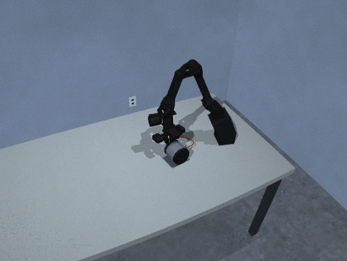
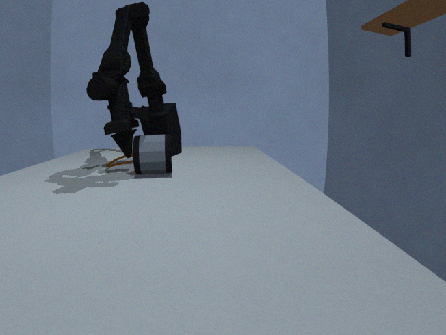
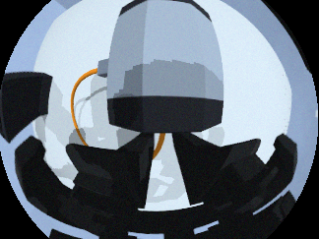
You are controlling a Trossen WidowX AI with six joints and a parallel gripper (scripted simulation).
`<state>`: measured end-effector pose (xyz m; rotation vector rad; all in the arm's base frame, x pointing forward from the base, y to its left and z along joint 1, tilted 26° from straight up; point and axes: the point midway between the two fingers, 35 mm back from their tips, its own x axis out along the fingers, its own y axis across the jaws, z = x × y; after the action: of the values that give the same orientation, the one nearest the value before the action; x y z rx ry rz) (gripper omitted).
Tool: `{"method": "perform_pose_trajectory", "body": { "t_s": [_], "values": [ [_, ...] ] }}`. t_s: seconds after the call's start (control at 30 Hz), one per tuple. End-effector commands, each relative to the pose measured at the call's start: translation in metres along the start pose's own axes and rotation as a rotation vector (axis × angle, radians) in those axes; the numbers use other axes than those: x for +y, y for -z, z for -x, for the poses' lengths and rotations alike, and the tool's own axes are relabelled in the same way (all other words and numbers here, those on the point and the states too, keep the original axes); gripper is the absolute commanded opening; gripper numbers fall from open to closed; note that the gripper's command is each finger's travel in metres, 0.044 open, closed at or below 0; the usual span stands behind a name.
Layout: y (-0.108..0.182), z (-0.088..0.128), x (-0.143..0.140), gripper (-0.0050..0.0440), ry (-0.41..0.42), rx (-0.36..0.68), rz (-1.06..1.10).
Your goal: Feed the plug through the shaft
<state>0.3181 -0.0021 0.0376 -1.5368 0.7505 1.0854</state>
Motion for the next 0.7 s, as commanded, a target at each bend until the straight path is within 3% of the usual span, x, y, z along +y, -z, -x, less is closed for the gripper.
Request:
{"method": "perform_pose_trajectory", "body": {
  "t_s": [0.0, 0.1, 0.67],
  "values": [
    [0.007, 0.005, 0.000, 0.0100, 0.000, -0.004, 0.002],
    [0.014, 0.011, 0.000, 0.0100, 0.001, -0.009, 0.004],
    [0.005, -0.001, 0.001, 0.0100, 0.003, -0.012, 0.007]
  ]
}}
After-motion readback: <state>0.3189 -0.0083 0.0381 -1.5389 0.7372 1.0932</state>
